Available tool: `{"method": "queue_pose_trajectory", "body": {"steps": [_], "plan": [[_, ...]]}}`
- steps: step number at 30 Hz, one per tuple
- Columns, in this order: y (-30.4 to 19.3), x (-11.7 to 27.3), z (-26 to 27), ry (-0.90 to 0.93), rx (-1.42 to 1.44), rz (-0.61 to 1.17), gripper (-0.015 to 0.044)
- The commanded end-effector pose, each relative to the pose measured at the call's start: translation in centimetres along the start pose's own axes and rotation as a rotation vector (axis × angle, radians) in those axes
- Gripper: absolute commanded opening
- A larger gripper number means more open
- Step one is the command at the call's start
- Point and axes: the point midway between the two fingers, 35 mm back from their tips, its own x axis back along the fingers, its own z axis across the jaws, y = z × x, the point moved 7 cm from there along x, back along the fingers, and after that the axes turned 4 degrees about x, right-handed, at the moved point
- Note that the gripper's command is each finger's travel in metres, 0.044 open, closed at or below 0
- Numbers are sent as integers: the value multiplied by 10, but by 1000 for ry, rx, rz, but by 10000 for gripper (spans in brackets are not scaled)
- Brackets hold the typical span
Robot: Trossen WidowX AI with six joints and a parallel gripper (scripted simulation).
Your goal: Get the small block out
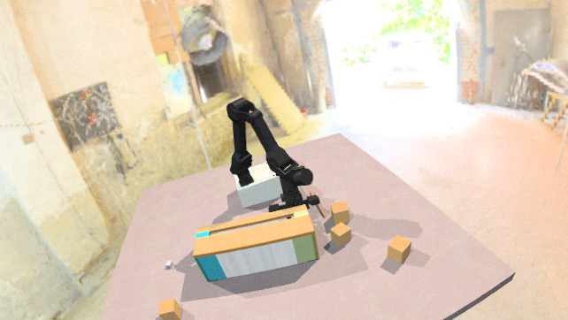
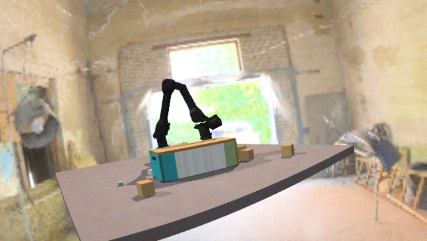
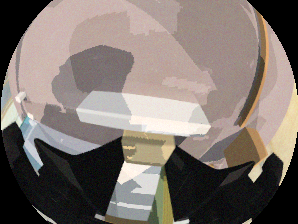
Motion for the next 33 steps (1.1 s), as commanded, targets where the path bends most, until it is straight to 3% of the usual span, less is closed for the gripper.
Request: {"method": "queue_pose_trajectory", "body": {"steps": [1,15,33], "plan": [[-3,6,0,-1,4,-1,3],[-26,59,2,-6,11,0,0],[-22,124,19,-165,330,29,0]]}}
